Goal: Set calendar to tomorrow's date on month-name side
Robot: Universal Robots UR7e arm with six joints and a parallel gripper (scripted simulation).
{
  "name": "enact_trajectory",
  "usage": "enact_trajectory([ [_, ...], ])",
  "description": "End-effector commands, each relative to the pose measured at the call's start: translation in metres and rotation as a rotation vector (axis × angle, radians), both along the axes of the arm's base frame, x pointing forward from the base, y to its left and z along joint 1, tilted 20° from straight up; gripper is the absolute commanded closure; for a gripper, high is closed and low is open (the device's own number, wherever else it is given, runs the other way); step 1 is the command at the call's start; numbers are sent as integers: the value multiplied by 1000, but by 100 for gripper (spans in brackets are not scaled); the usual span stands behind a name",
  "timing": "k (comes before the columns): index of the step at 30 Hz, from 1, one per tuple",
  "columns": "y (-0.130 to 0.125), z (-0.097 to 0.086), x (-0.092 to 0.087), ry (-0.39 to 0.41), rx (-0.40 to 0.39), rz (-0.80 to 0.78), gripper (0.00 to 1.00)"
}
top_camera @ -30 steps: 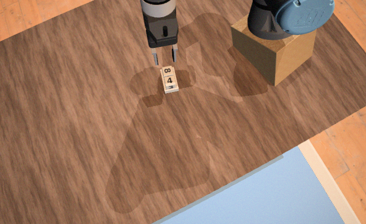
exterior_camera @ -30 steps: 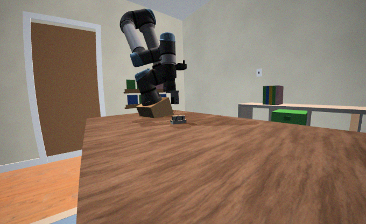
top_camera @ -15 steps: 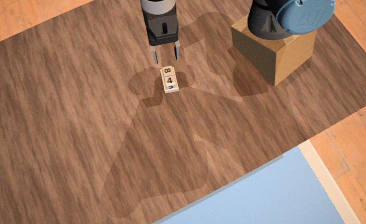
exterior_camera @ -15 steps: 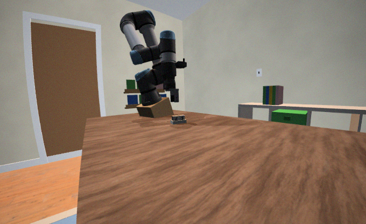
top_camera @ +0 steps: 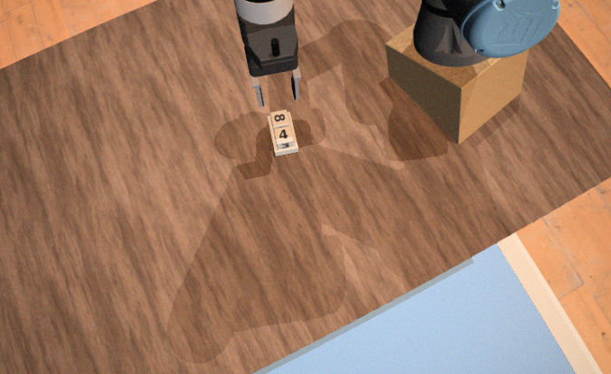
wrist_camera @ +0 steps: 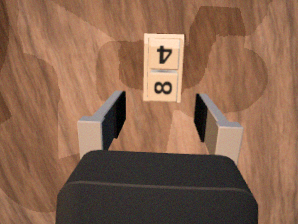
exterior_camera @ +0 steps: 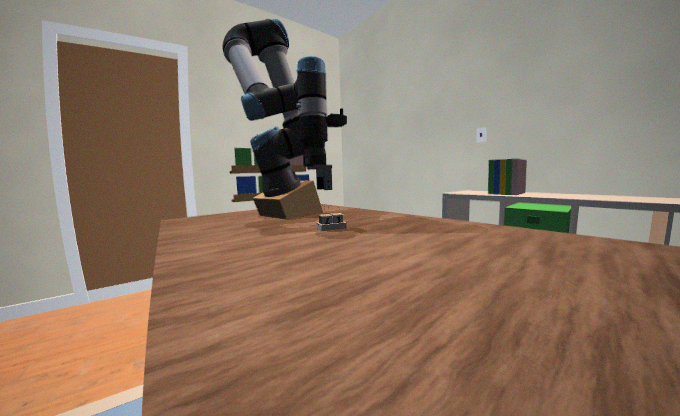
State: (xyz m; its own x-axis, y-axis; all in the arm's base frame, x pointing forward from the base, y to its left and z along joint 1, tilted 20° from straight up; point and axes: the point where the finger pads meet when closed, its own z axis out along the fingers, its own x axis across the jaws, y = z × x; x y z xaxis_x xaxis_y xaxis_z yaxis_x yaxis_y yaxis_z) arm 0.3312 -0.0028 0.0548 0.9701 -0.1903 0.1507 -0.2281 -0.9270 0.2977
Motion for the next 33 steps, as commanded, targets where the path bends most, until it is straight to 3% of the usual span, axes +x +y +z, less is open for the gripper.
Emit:
enact_trajectory([
  [1, 0, 3, 2, -5, -2, 1, 0],
  [8, 4, 13, 2, -7, -2, 2, 0],
  [17, 16, 48, -2, -7, -2, 2, 0],
  [25, 22, 67, -4, -7, -2, 2, 0],
  [33, 24, 71, -4, -7, -2, 2, 0],
])
